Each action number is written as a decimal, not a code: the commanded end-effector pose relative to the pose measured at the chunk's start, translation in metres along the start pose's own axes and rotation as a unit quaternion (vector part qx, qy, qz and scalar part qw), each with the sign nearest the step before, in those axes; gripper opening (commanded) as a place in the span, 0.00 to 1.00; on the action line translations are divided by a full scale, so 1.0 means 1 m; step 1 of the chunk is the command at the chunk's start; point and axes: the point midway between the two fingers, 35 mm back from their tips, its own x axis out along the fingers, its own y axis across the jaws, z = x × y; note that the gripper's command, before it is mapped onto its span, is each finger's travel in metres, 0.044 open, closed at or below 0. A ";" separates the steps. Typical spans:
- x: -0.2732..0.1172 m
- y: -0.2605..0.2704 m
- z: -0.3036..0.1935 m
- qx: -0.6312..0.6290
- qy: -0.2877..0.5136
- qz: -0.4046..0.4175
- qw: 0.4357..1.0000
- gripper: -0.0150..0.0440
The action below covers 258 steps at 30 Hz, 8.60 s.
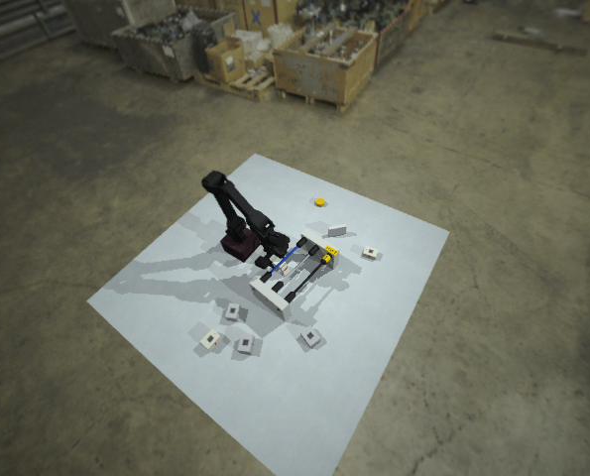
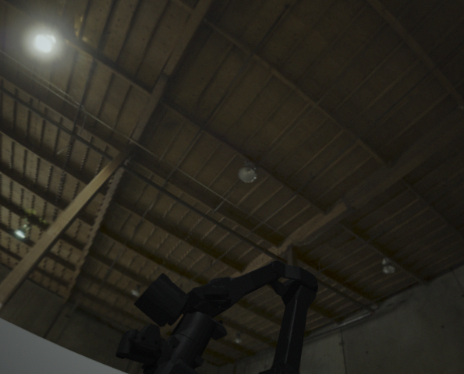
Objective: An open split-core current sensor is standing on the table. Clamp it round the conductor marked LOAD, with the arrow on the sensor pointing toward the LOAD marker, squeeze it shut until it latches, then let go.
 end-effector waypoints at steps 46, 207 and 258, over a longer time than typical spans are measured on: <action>0.002 0.002 -0.020 0.001 0.005 0.000 1.000 0.25; -0.124 0.006 -0.001 -0.698 0.096 0.096 0.703 0.25; -0.062 -0.014 0.193 -0.670 0.095 0.086 0.731 0.25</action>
